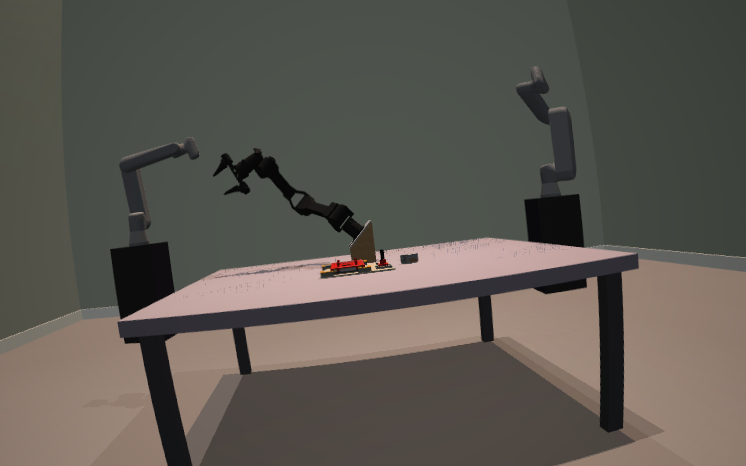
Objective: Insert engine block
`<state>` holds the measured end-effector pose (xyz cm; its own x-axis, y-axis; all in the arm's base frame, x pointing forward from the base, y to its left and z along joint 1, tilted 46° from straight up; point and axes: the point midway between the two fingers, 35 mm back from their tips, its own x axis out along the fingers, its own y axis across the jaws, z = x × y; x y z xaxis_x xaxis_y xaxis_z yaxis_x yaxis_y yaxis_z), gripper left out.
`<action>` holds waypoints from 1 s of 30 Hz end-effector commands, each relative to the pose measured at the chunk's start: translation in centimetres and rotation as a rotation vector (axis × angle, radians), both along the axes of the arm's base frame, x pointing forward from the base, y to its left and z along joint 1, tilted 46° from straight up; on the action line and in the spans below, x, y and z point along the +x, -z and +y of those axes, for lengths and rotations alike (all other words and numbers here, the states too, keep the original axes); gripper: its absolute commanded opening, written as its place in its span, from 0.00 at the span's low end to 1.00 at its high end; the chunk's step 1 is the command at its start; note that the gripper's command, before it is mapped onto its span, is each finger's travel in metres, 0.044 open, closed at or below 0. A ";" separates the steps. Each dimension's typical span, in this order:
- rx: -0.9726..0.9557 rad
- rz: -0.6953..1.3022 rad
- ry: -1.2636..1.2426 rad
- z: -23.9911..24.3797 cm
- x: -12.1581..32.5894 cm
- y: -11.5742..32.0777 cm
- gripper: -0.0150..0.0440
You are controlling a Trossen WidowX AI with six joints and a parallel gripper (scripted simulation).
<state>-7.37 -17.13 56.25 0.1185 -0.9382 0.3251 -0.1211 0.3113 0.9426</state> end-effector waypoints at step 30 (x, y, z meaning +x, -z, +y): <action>-0.410 0.765 0.116 7.2 18.6 -3.0 1.00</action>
